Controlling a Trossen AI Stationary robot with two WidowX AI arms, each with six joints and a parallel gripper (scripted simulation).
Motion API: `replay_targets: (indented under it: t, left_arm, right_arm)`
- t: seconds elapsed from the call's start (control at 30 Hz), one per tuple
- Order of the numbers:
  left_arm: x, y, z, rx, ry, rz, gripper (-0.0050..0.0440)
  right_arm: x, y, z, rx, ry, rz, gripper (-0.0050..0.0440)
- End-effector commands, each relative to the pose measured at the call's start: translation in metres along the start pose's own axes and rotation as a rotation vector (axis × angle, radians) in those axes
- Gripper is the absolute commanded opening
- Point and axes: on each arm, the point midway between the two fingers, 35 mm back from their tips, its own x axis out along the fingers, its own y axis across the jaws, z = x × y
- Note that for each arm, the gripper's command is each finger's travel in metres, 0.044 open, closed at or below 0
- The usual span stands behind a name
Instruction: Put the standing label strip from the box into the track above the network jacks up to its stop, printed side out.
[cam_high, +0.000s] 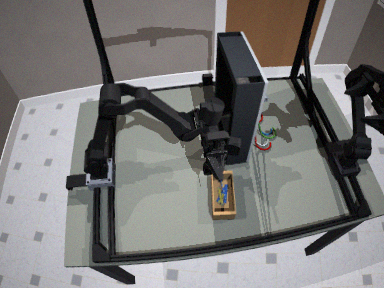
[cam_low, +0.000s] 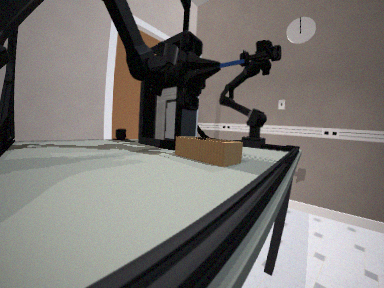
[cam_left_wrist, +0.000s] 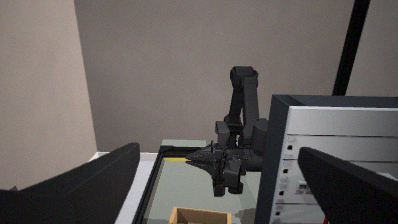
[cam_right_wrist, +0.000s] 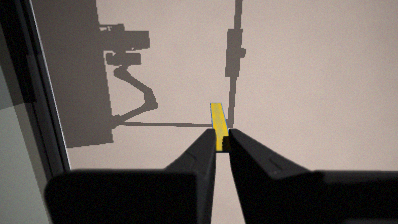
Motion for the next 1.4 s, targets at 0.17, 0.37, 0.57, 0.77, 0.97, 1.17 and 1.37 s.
replay_targets:
  t: [0.17, 0.37, 0.57, 0.77, 0.97, 1.17, 1.37]
  left_arm:
    - [0.000, -0.001, 0.001, 0.002, -0.001, 0.000, 0.0440]
    - [0.000, 0.000, 0.001, -0.003, -0.001, 0.002, 0.0416]
    - [0.002, 0.014, -0.001, -0.092, 0.005, 0.049, 0.0320]
    - [0.022, 0.053, -0.001, 0.095, 0.009, 0.043, 0.0176]
    - [0.049, 0.087, -0.009, 0.284, 0.010, 0.038, 0.0160]
    - [0.070, 0.105, -0.017, 0.409, 0.010, 0.034, 0.0160]
    - [0.106, 0.126, -0.034, 0.596, 0.008, 0.030, 0.0160]
  right_arm:
    - [-0.002, -0.012, 0.003, 0.041, 0.001, -0.001, -0.0050]
    - [-0.003, -0.014, 0.008, 0.047, -0.001, -0.001, -0.0050]
    - [-0.003, -0.014, 0.008, 0.047, -0.001, -0.001, -0.0050]
    - [-0.003, -0.014, 0.008, 0.047, -0.001, -0.001, -0.0050]
    - [-0.003, -0.014, 0.008, 0.047, -0.001, -0.001, -0.0050]
    - [-0.003, -0.014, 0.008, 0.047, -0.001, -0.001, -0.0050]
    - [-0.003, -0.014, 0.008, 0.047, -0.001, -0.001, -0.0050]
